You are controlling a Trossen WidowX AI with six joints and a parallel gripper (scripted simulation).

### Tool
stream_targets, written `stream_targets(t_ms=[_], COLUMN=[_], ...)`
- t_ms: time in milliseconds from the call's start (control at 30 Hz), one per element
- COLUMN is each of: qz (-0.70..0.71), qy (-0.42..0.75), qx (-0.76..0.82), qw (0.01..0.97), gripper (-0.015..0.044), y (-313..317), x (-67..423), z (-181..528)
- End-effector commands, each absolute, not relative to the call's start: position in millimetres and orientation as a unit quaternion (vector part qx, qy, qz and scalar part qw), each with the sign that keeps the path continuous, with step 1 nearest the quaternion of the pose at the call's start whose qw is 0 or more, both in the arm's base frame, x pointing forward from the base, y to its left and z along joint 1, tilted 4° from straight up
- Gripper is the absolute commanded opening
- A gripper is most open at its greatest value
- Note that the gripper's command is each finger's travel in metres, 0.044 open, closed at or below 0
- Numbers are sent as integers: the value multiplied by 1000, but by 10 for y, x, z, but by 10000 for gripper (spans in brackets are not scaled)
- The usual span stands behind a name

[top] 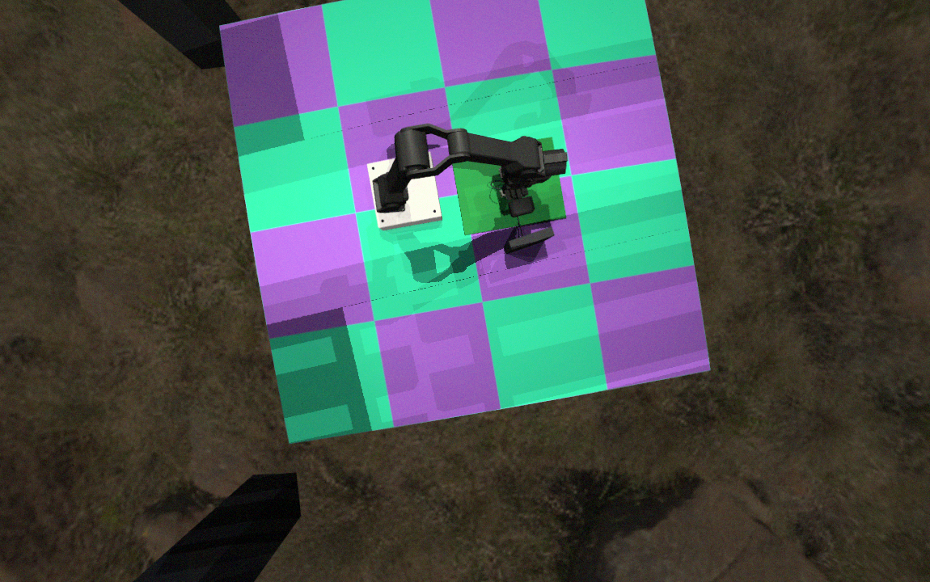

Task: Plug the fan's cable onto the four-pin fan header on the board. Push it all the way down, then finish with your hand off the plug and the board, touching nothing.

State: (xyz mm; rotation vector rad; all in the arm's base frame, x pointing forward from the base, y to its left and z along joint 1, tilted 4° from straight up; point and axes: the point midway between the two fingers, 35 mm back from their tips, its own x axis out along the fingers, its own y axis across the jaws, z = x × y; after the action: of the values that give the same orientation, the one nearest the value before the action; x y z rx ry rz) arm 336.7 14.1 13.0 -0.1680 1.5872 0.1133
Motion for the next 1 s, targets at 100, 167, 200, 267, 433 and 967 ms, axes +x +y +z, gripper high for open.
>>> stream_targets(t_ms=[100, 167, 200, 267, 433, 967], qz=[47, 47, 47, 47, 45, 44], qy=[712, 712, 712, 712, 712, 712], qx=[-76, -76, -75, -75, -74, -73], qw=[696, 696, 696, 696, 697, 697], gripper=[0, 0, 0, 0, 0, 0], y=[133, 133, 133, 133, 132, 130], x=[3355, 3356, 3356, 3357, 3361, 3365], z=[122, 119, 117, 112, 101, 65])
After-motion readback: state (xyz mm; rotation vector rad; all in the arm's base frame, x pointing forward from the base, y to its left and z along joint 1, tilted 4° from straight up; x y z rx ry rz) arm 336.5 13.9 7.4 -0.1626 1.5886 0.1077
